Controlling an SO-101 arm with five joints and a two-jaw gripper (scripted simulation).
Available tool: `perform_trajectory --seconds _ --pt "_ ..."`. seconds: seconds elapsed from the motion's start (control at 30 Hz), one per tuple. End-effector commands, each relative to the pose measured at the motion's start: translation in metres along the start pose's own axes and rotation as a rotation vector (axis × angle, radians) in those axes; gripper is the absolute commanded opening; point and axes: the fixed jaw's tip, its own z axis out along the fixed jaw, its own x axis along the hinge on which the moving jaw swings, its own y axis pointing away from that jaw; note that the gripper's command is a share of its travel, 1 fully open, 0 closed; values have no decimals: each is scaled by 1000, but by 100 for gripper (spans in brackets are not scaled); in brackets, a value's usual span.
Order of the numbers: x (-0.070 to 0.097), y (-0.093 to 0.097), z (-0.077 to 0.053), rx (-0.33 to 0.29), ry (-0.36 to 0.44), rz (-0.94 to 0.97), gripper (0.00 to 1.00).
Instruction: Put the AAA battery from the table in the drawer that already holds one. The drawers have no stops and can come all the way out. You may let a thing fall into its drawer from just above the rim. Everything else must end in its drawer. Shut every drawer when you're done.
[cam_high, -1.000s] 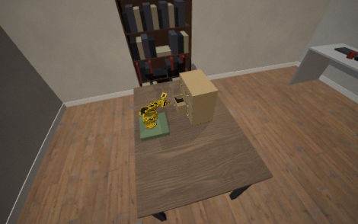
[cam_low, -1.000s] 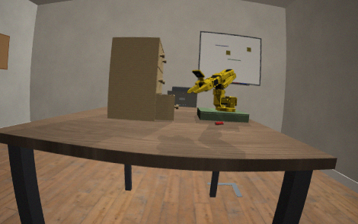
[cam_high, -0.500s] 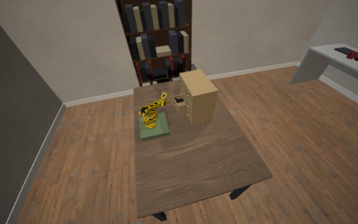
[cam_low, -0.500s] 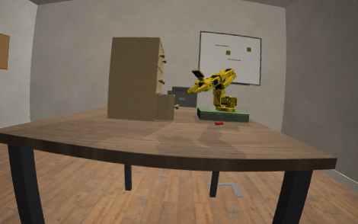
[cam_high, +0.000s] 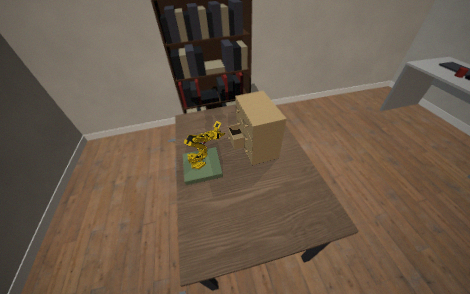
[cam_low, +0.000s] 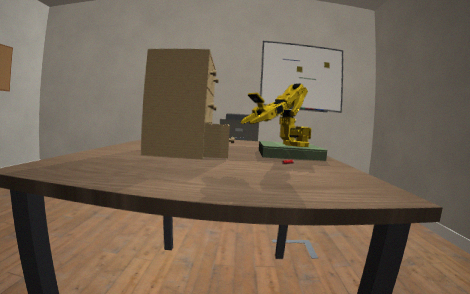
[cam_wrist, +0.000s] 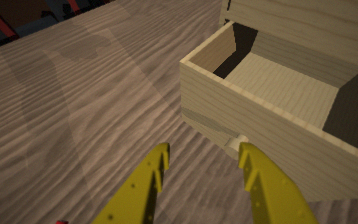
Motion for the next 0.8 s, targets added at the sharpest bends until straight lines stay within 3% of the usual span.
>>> perform_trajectory --seconds 0.0,0.17,0.53,0.77 --pt "-5 -3 3 11 -26 2 21" --pt "-2 -9 15 32 -39 10 21" --pt "-2 -9 15 32 -39 10 21" --pt "5 -17 28 58 -54 20 21"
